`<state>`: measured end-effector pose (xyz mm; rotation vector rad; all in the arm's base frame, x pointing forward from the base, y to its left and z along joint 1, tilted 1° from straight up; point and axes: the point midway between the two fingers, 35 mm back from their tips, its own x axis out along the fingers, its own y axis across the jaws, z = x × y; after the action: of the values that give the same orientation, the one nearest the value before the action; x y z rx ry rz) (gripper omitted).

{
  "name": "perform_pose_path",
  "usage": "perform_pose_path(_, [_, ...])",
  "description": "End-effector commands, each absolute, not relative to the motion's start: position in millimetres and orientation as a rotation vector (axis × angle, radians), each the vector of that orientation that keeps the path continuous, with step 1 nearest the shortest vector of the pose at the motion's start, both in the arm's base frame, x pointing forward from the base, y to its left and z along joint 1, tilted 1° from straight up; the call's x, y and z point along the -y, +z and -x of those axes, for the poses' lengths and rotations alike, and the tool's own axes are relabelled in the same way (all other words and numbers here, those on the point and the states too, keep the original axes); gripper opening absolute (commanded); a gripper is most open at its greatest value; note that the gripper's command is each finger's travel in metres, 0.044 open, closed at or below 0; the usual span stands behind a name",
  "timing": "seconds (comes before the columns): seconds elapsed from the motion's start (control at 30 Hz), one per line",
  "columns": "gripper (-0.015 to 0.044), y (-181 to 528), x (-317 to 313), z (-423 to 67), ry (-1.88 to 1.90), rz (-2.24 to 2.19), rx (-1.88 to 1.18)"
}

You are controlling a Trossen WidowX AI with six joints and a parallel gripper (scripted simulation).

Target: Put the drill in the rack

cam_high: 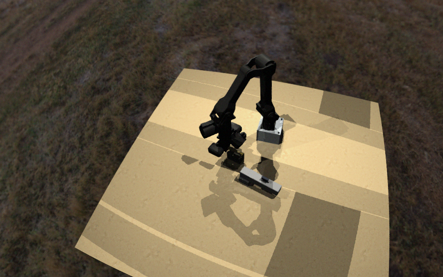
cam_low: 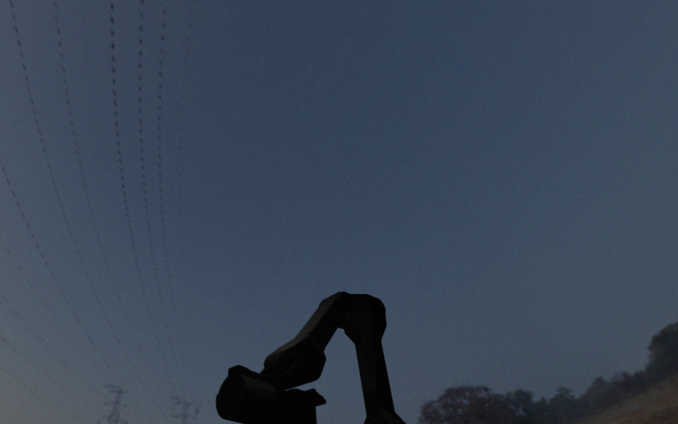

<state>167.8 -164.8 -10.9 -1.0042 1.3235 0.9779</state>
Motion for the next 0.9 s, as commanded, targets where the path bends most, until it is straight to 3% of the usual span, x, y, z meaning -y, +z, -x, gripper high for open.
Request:
perform_pose_path(0.0, [0.0, -17, 164, -167, 0.983, 1.005, -1.325])
perform_pose_path(0.57, [0.0, -35, 164, -166, 0.983, 1.004, -1.325])
perform_pose_path(0.87, [0.0236, -28, 165, -166, 0.98, 1.004, -1.329])
